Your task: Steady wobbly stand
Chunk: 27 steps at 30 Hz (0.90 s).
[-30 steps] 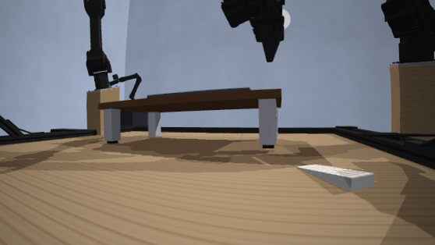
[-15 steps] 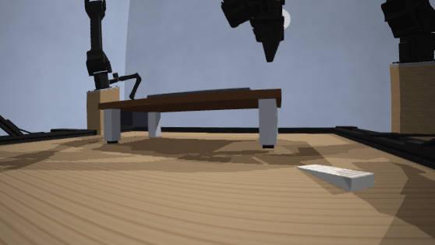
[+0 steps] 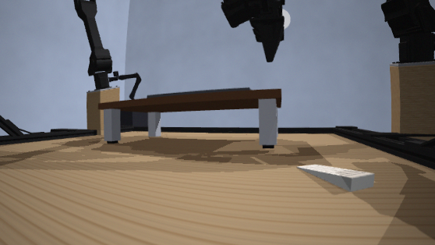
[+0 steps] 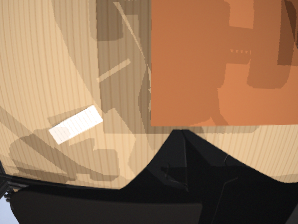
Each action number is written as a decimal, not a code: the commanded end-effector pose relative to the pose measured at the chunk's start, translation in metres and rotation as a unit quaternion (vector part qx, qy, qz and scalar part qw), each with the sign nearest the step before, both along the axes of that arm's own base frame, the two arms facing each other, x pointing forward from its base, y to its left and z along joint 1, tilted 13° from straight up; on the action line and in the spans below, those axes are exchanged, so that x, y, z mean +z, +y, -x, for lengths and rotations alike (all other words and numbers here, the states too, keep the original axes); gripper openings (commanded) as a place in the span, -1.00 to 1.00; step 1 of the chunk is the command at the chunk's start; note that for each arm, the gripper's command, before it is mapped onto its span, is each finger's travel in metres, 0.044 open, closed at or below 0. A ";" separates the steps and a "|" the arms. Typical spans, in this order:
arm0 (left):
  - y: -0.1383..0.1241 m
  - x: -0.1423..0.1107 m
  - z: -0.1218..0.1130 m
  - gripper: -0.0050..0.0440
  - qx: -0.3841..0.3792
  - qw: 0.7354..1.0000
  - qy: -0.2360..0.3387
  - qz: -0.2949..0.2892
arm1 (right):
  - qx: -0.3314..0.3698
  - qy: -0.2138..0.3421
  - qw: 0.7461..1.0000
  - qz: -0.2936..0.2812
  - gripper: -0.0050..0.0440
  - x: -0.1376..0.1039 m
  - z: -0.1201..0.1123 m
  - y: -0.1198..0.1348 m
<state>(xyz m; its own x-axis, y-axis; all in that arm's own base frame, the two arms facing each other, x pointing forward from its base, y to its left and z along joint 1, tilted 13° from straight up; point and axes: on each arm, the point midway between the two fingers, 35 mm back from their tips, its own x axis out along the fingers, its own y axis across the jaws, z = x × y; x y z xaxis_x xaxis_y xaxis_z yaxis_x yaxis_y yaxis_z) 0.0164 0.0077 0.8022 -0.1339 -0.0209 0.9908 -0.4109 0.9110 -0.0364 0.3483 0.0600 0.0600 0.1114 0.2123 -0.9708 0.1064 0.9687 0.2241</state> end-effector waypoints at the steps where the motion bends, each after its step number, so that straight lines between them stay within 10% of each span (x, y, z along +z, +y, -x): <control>1: 0.001 0.000 -0.001 -0.80 0.017 1.000 0.005 -0.019 | 0.000 0.000 1.000 0.000 -0.80 0.000 0.000 0.000; 12: 0.008 0.001 0.005 -0.80 0.246 0.969 0.008 -0.017 | 0.000 0.000 1.000 0.000 -0.80 0.000 0.000 0.000; 27: 0.008 0.001 0.005 -0.80 0.244 0.970 0.007 -0.015 | 0.000 0.000 1.000 0.000 -0.80 0.000 0.000 0.000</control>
